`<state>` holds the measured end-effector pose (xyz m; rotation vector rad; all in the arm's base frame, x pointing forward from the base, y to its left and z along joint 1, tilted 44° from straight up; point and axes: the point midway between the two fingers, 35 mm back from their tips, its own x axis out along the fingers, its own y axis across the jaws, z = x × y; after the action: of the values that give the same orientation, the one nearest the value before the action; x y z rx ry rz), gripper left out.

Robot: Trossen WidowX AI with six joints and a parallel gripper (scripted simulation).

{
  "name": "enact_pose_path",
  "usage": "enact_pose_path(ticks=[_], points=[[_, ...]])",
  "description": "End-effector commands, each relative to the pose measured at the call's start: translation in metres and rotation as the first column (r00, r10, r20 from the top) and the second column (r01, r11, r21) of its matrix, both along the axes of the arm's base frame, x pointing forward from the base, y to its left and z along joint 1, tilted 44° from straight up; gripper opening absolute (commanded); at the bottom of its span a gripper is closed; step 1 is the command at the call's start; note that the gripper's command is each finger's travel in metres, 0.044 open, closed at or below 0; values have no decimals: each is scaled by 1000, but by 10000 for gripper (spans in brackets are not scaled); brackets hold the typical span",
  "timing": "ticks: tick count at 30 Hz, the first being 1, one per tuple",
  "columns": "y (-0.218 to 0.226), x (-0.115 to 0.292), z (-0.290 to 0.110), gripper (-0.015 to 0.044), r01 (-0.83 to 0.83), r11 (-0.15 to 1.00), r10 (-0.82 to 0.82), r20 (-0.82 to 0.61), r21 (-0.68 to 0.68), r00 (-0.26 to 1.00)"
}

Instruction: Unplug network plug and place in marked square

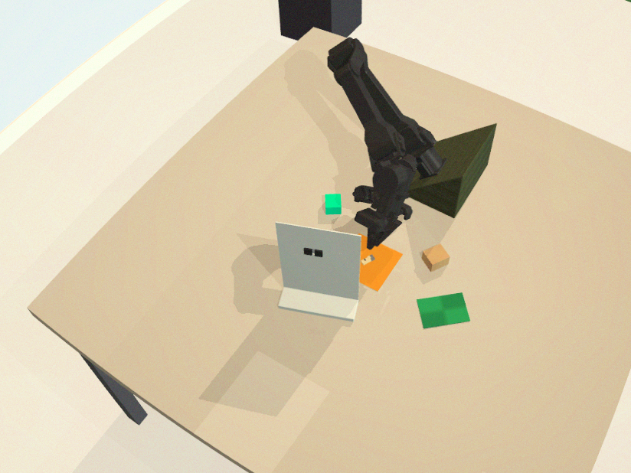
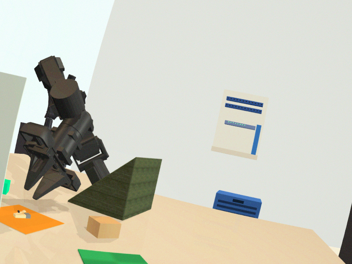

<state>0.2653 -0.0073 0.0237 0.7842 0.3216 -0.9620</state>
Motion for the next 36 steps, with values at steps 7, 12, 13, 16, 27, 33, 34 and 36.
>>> enact_pose_path(ticks=[7, 12, 13, 16, 27, 33, 34, 36], points=[[9, 2, 9, 156, 4, 1000, -4, 6, 4, 1000], [14, 3, 13, 156, 5, 1000, -5, 5, 5, 1000], [14, 3, 13, 156, 5, 1000, -5, 5, 5, 1000], [17, 3, 16, 156, 5, 1000, -5, 5, 6, 1000], [27, 3, 25, 156, 5, 1000, -5, 4, 7, 1000], [32, 2, 31, 156, 5, 1000, -5, 4, 7, 1000], [33, 2, 31, 156, 5, 1000, -5, 4, 6, 1000], [35, 2, 33, 156, 5, 1000, -5, 4, 6, 1000]])
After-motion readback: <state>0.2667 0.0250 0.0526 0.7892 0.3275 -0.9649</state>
